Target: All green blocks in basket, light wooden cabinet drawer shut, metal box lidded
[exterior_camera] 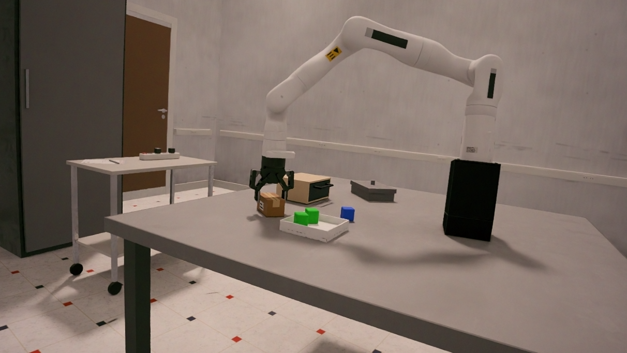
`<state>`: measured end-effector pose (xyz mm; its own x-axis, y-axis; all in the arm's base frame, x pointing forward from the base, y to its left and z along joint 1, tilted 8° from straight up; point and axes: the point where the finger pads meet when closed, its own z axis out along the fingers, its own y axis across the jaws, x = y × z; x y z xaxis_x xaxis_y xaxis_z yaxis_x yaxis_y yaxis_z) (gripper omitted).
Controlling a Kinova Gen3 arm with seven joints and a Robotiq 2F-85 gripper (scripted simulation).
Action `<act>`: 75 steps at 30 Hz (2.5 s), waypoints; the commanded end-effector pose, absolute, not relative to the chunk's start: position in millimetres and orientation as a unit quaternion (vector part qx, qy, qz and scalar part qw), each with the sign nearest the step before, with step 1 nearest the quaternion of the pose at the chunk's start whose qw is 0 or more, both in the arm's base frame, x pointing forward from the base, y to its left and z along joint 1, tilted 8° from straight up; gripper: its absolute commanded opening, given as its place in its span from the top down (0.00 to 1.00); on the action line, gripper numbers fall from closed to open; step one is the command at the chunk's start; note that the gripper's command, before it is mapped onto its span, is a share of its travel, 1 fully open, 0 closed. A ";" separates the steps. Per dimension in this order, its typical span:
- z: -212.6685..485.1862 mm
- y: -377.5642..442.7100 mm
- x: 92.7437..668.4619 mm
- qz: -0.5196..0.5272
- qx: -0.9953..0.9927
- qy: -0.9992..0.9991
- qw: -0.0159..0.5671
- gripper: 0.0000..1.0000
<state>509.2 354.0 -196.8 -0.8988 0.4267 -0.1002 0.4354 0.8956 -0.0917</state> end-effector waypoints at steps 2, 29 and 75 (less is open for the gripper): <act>-198.8 354.7 510.3 -0.055 0.221 0.973 0.040 0.07; -205.8 353.8 510.7 -0.055 0.221 0.973 0.040 0.07; -205.8 353.8 510.7 -0.055 0.221 0.973 0.040 0.33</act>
